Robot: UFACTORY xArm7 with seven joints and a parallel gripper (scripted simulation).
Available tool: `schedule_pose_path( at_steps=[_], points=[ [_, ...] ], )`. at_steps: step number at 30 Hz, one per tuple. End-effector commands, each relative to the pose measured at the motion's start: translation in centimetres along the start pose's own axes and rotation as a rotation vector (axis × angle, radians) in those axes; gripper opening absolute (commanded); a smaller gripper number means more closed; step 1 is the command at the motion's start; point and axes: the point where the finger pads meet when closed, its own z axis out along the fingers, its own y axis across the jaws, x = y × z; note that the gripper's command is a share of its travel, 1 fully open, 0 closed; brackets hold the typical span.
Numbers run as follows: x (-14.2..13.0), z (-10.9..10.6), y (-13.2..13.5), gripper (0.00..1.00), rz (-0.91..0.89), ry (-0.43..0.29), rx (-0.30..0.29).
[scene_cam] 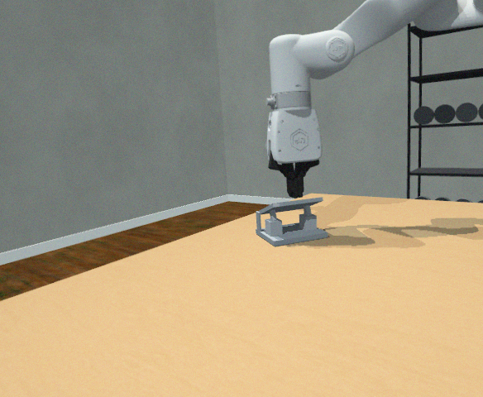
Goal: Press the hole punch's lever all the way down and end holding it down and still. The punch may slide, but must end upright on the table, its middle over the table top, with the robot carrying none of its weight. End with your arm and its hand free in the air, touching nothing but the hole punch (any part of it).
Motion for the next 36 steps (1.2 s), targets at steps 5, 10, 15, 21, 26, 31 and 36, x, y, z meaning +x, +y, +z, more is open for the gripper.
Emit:
schedule_pose_path(
  at_steps=[5, 10, 15, 21, 26, 31, 36],
  points=[
    [0.1, 0.1, -0.1, 0.0, 0.0, 0.003, 0.002],
    [0.1, 0.1, -0.1, 0.0, 0.0, 0.003, 0.002],
    [0.1, 0.1, -0.1, 0.0, 0.0, 0.003, 0.002],
    [0.1, 0.1, -0.1, 0.0, 0.0, 0.003, 0.002],
    [0.1, 0.6, -0.1, 0.0, 0.0, 0.003, 0.002],
    [0.1, 1.0, -0.1, 0.0, 0.0, 0.003, 0.002],
    [0.1, 1.1, -0.1, 0.0, 0.0, 0.003, 0.002]
  ],
)
